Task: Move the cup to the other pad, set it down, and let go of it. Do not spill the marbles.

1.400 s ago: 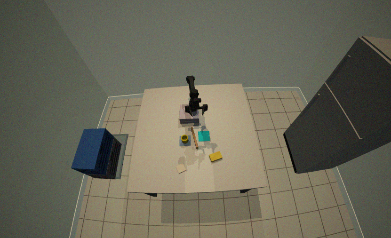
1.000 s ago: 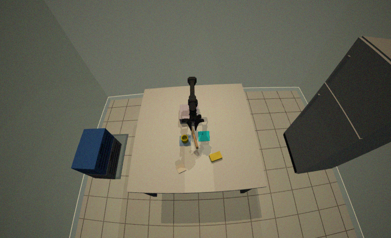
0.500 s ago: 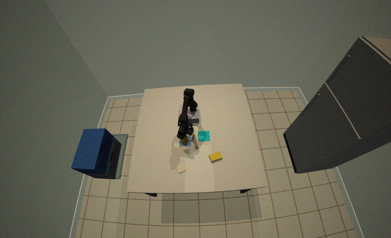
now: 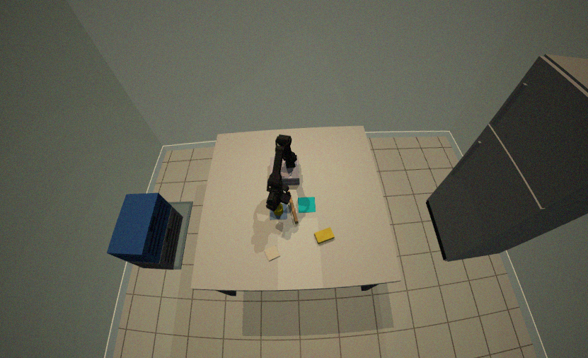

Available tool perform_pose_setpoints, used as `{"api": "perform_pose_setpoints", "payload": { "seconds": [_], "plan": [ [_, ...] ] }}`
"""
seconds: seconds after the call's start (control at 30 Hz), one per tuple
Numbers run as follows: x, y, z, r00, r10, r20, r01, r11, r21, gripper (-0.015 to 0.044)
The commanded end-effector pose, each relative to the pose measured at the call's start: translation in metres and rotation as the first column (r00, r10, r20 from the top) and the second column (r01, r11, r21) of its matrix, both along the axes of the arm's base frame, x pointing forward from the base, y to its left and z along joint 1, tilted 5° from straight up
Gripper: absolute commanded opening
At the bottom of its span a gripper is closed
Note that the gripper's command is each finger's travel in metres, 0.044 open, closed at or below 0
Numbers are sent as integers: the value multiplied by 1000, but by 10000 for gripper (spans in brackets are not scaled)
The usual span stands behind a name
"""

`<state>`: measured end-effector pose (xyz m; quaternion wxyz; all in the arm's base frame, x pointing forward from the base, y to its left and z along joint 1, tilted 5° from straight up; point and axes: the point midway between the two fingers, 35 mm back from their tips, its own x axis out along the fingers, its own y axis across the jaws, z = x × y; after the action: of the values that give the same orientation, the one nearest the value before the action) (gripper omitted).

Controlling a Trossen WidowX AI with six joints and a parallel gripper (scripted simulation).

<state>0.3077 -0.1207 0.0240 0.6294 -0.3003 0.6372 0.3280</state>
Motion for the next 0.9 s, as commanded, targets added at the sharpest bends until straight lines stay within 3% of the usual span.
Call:
{"api": "perform_pose_setpoints", "payload": {
  "seconds": [0.0,0.87],
  "plan": [
    [-2,2,-8,1000,5,-7,-5,1000,7,167],
    [-7,5,-50,1000,5,-8,-5,1000,7,167]
  ]
}}
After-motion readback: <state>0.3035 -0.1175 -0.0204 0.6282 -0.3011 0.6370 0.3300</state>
